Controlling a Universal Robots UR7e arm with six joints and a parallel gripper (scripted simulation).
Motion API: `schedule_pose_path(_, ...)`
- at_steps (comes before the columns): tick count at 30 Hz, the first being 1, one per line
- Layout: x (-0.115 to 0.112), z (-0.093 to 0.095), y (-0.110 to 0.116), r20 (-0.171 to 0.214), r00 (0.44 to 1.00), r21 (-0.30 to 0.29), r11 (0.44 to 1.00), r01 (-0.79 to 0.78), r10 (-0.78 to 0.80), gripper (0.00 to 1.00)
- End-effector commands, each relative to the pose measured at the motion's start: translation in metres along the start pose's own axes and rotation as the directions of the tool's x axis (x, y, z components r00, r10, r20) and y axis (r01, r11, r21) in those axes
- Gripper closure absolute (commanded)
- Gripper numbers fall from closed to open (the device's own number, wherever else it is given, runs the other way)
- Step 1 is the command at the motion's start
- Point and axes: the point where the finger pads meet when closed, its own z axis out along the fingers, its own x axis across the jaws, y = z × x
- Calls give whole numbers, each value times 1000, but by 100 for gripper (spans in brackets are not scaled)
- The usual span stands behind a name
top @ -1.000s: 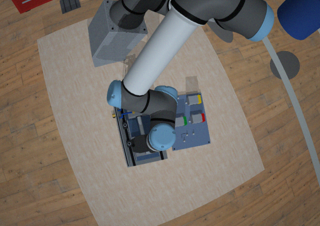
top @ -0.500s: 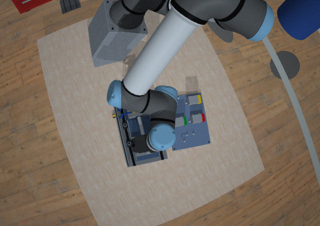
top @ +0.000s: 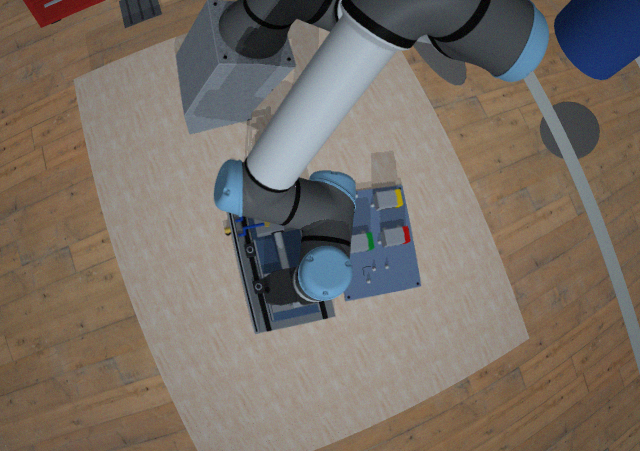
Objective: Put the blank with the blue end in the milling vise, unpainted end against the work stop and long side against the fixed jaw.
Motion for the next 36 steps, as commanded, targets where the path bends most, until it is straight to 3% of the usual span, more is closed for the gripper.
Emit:
schedule_pose_path(1,-1,-2,-1,3,1000,0,1000,0,0,0)
schedule_pose_path(36,-1,-7,0,3,1000,0,1000,0,0,0)
